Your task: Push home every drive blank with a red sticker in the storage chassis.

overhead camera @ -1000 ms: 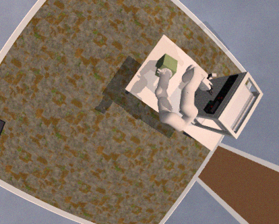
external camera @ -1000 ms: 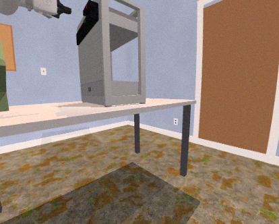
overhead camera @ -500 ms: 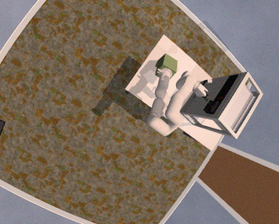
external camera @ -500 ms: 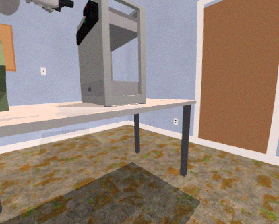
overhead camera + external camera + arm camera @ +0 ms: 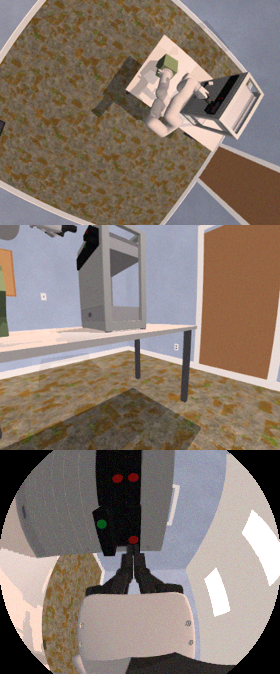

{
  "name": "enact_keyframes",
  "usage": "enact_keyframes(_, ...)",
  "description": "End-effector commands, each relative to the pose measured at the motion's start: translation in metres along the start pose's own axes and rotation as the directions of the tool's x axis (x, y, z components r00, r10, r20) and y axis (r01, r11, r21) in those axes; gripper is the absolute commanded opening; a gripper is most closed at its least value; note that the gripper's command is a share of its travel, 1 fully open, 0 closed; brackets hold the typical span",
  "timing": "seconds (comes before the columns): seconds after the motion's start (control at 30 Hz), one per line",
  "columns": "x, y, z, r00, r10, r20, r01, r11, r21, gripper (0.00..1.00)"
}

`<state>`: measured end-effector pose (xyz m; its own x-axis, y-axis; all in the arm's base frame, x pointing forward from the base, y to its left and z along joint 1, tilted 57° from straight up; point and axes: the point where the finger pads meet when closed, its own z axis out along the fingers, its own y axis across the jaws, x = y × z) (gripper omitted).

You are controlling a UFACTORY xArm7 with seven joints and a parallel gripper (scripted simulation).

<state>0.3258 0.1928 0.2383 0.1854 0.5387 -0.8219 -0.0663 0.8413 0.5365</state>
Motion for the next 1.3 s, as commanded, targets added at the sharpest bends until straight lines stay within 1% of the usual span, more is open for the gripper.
enact_keyframes(0.0,0.0,0.002,0.022,1.0,0.003,0.0,-0.003,1.0,-0.002,0.0)
enact_keyframes(0.07,0.0,0.002,0.022,1.0,0.003,0.0,-0.003,1.0,-0.002,0.0)
enact_keyframes(0.17,0.0,0.002,0.036,1.0,0.003,0.0,-0.003,1.0,-0.002,0.0)
enact_keyframes(0.27,0.0,0.002,0.041,1.0,0.003,0.0,-0.003,1.0,-0.002,0.0)
enact_keyframes(1.27,0.0,0.002,0.042,1.0,0.003,0.0,-0.003,1.0,-0.002,0.0)
